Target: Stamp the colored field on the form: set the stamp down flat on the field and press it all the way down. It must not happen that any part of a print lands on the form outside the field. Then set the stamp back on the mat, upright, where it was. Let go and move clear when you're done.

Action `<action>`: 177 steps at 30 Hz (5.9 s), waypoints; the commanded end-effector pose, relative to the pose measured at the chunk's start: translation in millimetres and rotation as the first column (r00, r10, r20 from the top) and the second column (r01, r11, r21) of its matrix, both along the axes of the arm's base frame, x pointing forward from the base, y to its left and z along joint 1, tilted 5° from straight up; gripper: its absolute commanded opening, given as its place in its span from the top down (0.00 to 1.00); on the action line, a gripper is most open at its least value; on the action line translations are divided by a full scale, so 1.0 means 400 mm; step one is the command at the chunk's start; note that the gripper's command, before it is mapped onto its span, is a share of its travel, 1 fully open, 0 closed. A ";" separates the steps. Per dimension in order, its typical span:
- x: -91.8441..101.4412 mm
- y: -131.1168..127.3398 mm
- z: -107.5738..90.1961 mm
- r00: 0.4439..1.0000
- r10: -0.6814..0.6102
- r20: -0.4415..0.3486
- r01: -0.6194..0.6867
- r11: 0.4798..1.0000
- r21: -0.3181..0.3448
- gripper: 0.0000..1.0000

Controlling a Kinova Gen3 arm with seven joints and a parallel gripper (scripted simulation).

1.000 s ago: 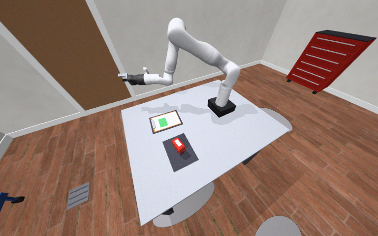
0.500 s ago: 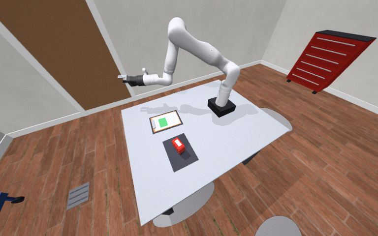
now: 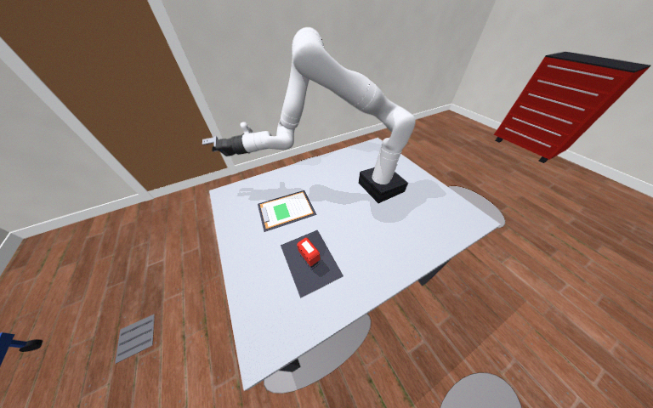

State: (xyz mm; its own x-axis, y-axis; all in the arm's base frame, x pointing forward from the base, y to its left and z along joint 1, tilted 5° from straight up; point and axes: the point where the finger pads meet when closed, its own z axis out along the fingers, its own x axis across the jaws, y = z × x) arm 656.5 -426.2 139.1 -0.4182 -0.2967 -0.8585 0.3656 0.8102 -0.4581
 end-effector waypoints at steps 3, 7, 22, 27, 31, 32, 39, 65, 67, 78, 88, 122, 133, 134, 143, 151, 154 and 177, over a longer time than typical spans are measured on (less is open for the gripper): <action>0.032 0.037 -0.016 0.999 -0.002 -0.045 0.003 1.000 0.018 0.00; 0.048 0.066 -0.047 0.995 -0.014 -0.103 0.018 0.999 0.042 0.00; 0.066 0.125 -0.097 0.980 -0.029 -0.199 0.047 0.995 0.084 0.00; 0.066 0.125 -0.097 0.980 -0.029 -0.199 0.047 0.995 0.084 0.00; 0.069 0.137 -0.105 0.976 -0.031 -0.216 0.052 0.994 0.092 0.00; 0.069 0.137 -0.105 0.976 -0.031 -0.216 0.052 0.994 0.092 0.00; 0.071 0.150 -0.113 0.972 -0.032 -0.233 0.057 0.993 0.100 0.00; 0.075 0.193 -0.138 0.958 -0.035 -0.285 0.073 0.990 0.125 0.00; 0.076 0.209 -0.146 0.952 -0.035 -0.303 0.078 0.988 0.133 0.00; 0.076 0.225 -0.154 0.947 -0.035 -0.320 0.084 0.986 0.142 0.00; 0.076 0.243 -0.162 0.941 -0.034 -0.338 0.090 0.984 0.151 0.00; 0.073 0.319 -0.192 0.913 -0.026 -0.408 0.112 0.976 0.189 0.00; 0.071 0.340 -0.199 0.905 -0.023 -0.426 0.118 0.973 0.198 0.00; 0.071 0.340 -0.199 0.905 -0.023 -0.426 0.118 0.973 0.198 0.00; 0.069 0.362 -0.205 0.896 -0.019 -0.443 0.123 0.970 0.208 0.00; 0.066 0.384 -0.212 0.888 -0.014 -0.460 0.129 0.967 0.218 0.00; 0.063 0.407 -0.218 0.879 -0.009 -0.477 0.134 0.964 0.228 0.00; 0.055 0.455 -0.230 0.860 0.002 -0.511 0.145 0.958 0.247 0.00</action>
State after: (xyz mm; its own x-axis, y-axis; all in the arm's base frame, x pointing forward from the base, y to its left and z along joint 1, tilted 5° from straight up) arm 676.2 -247.6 45.6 -0.8244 -0.0337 -0.5650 0.2117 0.9074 -0.3630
